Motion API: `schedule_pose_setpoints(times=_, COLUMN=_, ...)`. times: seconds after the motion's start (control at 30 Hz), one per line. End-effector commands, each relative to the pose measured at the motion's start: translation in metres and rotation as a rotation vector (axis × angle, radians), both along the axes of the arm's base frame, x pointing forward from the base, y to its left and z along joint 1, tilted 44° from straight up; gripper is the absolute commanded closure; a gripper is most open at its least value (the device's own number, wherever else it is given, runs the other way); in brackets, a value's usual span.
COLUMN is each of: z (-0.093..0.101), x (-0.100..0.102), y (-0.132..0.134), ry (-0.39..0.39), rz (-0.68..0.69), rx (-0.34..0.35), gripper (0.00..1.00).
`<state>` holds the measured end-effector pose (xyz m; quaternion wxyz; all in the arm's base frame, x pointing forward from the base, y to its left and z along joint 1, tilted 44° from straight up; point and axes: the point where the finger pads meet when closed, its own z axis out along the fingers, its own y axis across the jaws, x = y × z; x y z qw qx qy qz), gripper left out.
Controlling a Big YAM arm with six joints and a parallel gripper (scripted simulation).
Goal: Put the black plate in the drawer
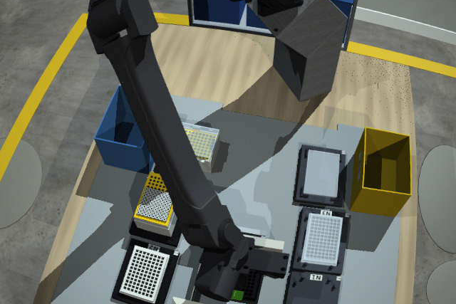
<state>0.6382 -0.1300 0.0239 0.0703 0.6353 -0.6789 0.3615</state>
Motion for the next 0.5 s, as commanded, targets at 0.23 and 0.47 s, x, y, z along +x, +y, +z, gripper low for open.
schedule_pose_setpoints(times=0.23, z=0.042, x=0.005, y=0.028, ry=-0.057, rz=0.019, rx=0.005, gripper=0.00)
schedule_pose_setpoints(times=0.47, z=0.047, x=0.003, y=0.032, ry=-0.057, rz=0.020, rx=0.006, gripper=0.00)
